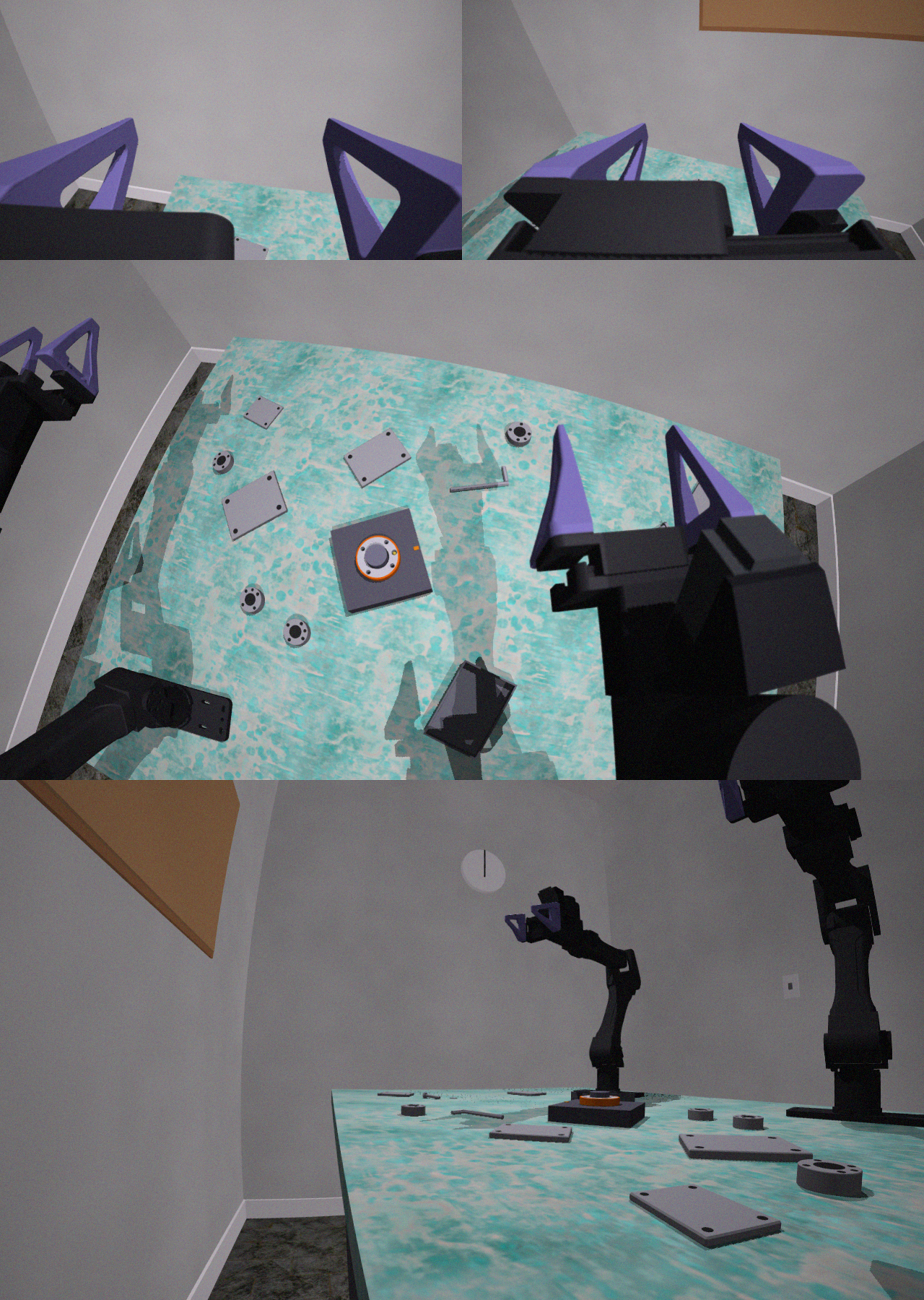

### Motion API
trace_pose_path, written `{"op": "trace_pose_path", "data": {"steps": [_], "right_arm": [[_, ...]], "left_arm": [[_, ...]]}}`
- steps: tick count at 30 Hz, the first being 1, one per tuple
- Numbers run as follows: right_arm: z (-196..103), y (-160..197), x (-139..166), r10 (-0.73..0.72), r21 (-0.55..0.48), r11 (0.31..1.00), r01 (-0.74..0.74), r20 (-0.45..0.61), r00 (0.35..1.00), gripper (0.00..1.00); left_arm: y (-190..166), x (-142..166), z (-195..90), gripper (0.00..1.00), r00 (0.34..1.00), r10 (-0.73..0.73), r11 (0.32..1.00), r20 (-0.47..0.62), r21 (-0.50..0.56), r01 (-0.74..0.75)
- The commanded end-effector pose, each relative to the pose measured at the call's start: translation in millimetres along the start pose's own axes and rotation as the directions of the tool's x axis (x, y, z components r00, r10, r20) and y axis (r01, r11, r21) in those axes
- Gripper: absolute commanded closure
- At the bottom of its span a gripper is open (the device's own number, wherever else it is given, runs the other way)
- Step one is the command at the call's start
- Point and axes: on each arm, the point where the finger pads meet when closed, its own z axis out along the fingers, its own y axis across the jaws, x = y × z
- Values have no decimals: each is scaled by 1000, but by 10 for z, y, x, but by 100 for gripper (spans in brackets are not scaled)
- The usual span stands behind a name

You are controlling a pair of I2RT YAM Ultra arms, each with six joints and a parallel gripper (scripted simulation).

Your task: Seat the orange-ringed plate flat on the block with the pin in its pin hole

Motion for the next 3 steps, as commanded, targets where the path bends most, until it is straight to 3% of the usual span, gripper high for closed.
{"op": "trace_pose_path", "data": {"steps": [1,3], "right_arm": [[-80,-46,-306,5,13,1000,-6,77,997,21],[-80,-46,-306,5,13,1000,-6,77,997,21]], "left_arm": [[-8,-190,-98,0,999,4,1000,45,2,-4],[-8,-190,-98,0,999,4,1000,45,2,-4]]}}
